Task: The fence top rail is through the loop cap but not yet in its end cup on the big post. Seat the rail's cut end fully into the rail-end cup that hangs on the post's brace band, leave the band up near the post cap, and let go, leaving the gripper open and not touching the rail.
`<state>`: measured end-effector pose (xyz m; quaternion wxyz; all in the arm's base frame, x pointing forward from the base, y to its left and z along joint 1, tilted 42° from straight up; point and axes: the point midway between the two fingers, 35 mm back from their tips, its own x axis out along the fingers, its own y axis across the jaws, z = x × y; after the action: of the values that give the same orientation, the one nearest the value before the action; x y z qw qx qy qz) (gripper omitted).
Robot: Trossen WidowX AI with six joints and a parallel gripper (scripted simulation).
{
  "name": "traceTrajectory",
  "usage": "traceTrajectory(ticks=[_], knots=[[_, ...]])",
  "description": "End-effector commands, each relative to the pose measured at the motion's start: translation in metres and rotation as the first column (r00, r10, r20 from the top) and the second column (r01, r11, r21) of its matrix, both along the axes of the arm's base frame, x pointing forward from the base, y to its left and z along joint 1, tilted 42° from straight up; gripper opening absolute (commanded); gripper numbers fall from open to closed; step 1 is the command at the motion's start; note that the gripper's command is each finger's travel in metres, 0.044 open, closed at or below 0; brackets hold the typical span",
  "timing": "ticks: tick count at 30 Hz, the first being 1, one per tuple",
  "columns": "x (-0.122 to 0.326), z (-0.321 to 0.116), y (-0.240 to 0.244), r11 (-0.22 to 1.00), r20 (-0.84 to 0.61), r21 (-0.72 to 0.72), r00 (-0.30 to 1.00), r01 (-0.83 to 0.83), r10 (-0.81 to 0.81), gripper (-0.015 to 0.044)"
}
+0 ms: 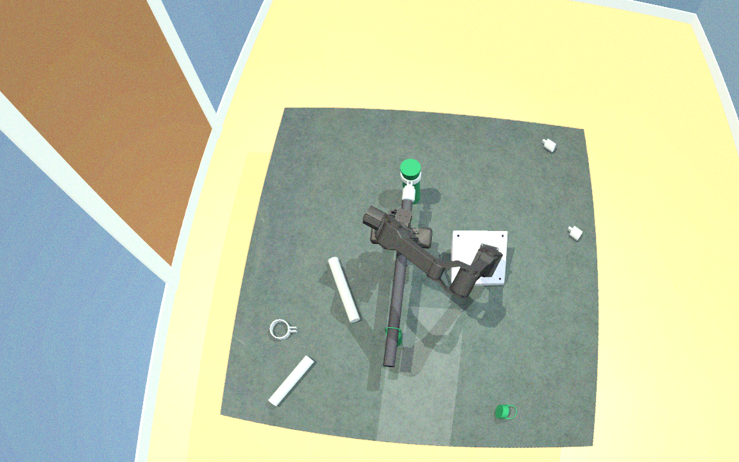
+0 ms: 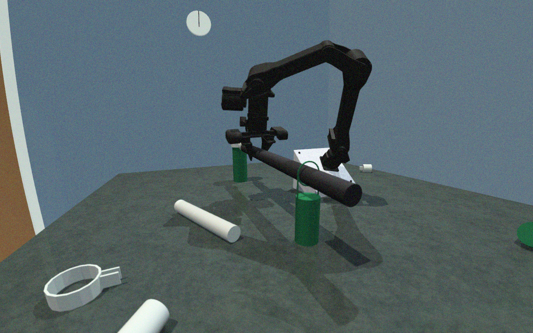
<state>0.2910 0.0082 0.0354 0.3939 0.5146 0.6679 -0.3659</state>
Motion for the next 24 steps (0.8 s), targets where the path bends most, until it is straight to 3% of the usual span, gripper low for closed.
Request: traceTrajectory(ticks=[1, 24], knots=[[0.000, -0.002, -0.010, 1.000, 0.003, -0.019, 1.000, 0.008, -0.008, 0.0000], [0.000, -0.001, -0.003, 1.000, 0.000, 0.002, 1.000, 0.000, 0.000, 0.0000]])
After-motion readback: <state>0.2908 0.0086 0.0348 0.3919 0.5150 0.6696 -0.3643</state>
